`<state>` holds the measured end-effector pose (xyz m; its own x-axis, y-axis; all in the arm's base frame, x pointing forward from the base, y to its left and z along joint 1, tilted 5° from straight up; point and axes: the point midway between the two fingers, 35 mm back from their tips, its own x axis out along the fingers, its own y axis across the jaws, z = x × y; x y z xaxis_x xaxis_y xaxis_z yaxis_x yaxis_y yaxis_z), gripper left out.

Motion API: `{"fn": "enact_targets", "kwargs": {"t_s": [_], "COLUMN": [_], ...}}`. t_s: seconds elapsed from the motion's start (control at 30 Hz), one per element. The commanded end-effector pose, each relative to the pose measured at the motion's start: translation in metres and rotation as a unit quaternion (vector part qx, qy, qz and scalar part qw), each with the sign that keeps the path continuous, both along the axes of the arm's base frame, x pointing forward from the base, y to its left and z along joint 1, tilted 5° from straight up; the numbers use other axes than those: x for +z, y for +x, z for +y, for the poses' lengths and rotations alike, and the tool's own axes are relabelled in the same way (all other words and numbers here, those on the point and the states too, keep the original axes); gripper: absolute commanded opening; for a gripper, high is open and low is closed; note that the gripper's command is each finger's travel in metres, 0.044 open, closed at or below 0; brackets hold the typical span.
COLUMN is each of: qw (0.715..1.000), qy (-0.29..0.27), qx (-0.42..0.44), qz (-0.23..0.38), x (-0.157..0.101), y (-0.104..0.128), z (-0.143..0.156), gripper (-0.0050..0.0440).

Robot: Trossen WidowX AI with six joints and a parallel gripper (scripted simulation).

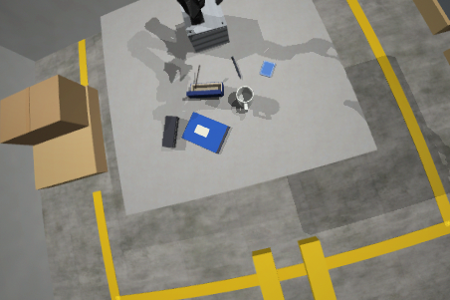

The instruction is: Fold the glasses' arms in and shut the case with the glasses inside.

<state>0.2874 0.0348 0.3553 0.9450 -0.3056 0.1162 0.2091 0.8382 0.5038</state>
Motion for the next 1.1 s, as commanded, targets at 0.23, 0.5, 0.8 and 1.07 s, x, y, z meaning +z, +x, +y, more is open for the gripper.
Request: {"fn": "enact_targets", "kwargs": {"t_s": [0.23,0.5,0.8,1.07], "qw": [1.0,1.0,0.996,0.978], "qy": [0.0,0.0,-0.072,-0.166], "qx": [0.0,0.0,-0.008,-0.013], "qz": [0.0,0.0,0.053,0.128], "x": [0.0,0.0,-0.015,-0.039], "y": [0.0,0.0,0.015,0.033], "z": [0.0,0.0,-0.003,-0.009], "gripper": [0.04,0.04,0.0208,0.004]}}
